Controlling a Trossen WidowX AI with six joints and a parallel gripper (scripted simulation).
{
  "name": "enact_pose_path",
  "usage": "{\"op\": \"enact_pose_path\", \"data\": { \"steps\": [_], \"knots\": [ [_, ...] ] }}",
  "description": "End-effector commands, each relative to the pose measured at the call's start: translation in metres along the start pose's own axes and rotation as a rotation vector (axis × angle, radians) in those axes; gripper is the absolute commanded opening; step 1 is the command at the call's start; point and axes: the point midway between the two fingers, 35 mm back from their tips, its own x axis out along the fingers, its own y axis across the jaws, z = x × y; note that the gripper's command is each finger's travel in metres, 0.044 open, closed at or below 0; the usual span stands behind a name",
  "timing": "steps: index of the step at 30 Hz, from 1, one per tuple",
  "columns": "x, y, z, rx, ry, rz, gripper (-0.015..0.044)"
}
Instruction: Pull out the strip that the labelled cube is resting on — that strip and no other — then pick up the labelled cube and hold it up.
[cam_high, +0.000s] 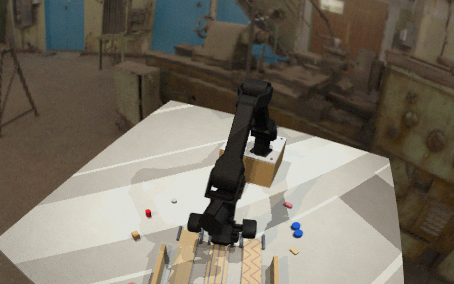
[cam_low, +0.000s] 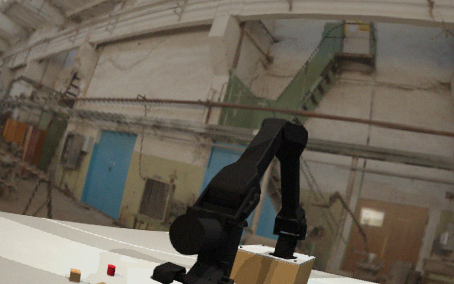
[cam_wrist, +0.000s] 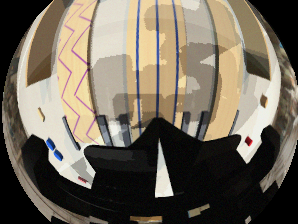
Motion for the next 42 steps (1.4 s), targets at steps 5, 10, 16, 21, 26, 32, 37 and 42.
{"op": "enact_pose_path", "data": {
  "steps": [5, 10, 16, 21, 26, 32, 37, 42],
  "knots": [
    [0.0004, 0.0008, 0.0002, 0.002, -0.002, 0.004, 0.0000],
    [0.0009, 0.0008, 0.0002, 0.002, -0.002, 0.004, 0.0000],
    [0.0015, 0.0008, 0.0003, 0.002, -0.002, 0.004, 0.0000],
    [0.0020, 0.0007, 0.0004, 0.002, -0.002, 0.004, 0.0000],
    [0.0025, 0.0007, 0.0006, 0.002, -0.002, 0.004, 0.0000],
    [0.0031, 0.0007, 0.0007, 0.002, -0.002, 0.004, 0.0000],
    [0.0033, 0.0005, -0.0013, 0.002, -0.002, 0.004, 0.0000],
    [0.0036, 0.0001, -0.0090, 0.002, -0.001, 0.004, 0.0000]
  ]
}}
